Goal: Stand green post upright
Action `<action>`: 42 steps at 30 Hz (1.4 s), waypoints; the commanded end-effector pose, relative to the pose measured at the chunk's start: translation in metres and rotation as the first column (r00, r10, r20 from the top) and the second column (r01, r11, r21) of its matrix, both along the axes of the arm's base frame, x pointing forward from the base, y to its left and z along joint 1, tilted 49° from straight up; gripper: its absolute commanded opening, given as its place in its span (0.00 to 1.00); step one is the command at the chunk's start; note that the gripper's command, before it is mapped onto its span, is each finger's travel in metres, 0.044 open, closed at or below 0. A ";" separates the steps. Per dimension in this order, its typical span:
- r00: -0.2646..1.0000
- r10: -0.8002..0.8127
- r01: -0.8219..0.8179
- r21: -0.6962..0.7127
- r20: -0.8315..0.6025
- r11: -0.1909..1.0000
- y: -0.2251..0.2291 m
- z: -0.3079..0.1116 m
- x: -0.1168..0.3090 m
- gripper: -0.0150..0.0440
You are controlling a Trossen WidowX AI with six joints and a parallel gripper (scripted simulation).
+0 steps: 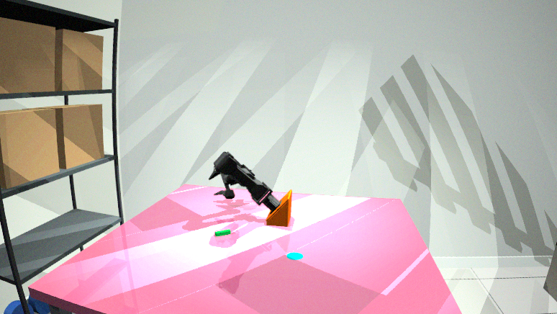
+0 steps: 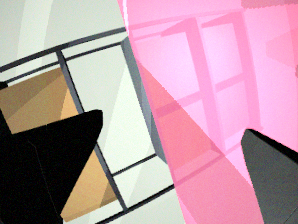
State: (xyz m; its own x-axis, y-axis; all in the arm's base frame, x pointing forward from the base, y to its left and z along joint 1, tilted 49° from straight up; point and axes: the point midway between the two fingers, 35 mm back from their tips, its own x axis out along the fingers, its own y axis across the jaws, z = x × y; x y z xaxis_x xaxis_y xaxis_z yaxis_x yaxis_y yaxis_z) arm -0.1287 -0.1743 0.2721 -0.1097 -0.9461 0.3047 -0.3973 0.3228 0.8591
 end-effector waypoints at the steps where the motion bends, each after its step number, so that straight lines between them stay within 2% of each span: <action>1: 1.000 0.001 -0.001 0.000 0.000 1.000 0.000 0.000 0.000 0.89; 6: 1.000 0.021 -0.021 -0.012 0.001 1.000 -0.010 0.007 0.000 0.67; 7: 1.000 0.028 -0.028 -0.015 0.002 1.000 -0.013 0.009 0.000 0.65; 24: 0.976 0.187 -0.193 -0.043 -0.115 0.980 -0.075 0.052 0.041 0.65; 42: 0.909 0.334 -0.349 -0.019 -0.247 0.937 -0.125 0.090 0.125 0.65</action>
State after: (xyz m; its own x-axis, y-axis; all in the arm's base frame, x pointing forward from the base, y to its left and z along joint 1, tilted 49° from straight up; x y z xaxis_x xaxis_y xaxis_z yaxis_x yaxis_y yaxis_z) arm -0.0172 -0.2938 0.3545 0.2740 -0.8989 0.3419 -0.2988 0.2583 0.9187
